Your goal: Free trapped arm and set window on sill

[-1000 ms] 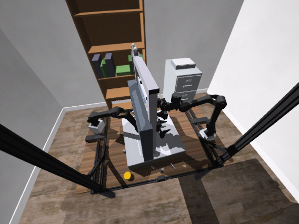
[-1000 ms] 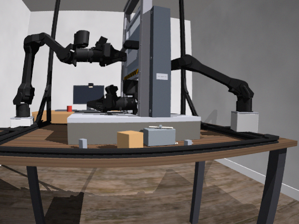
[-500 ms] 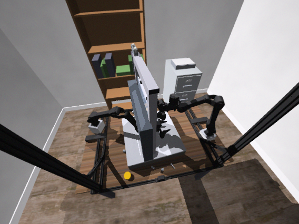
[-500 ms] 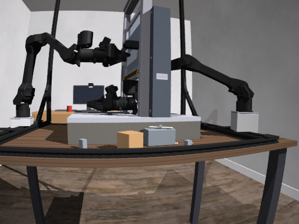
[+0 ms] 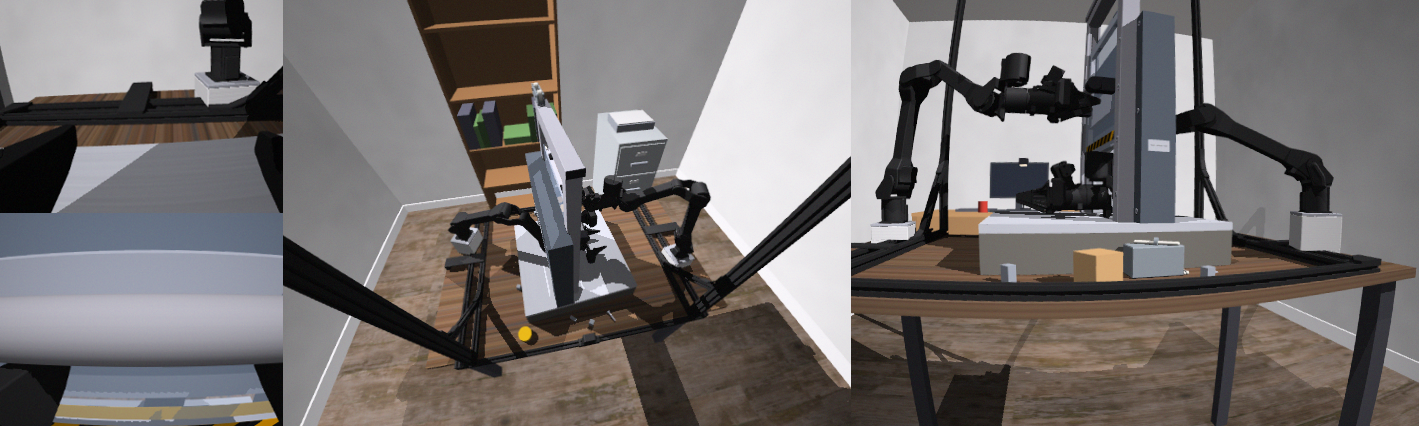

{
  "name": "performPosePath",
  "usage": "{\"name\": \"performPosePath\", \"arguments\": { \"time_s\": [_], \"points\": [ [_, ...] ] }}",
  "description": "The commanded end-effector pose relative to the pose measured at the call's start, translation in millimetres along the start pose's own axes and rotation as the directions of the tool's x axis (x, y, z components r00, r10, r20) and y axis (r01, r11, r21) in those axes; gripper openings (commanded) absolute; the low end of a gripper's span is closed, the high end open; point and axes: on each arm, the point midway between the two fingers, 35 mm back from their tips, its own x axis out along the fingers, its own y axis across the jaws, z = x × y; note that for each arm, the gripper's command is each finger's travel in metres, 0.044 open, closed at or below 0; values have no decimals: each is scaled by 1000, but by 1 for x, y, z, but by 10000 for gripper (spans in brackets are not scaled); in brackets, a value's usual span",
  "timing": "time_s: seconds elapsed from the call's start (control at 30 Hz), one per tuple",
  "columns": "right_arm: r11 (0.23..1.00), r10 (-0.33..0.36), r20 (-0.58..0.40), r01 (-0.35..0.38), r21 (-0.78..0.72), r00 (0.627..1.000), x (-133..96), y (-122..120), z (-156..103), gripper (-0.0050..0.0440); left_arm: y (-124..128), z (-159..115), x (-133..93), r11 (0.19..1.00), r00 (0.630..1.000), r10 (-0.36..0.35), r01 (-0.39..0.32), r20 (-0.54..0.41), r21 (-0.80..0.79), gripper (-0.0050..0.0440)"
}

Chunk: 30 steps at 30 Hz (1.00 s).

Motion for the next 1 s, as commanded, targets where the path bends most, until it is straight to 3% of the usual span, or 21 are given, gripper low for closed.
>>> {"name": "performPosePath", "arguments": {
  "time_s": [0.0, 0.97],
  "points": [
    [1000, -7, 24, 7, -11, 1000, -1, -1, 19, 400, 0, 1, 0, 1000, 1000, -1, 1, 0, 12, 400],
    [1000, -7, 118, 9, -11, 993, -3, -1, 56, 400, 0, 1, 0, 1000, 1000, -1, 1, 0, 12, 400]
  ]
}}
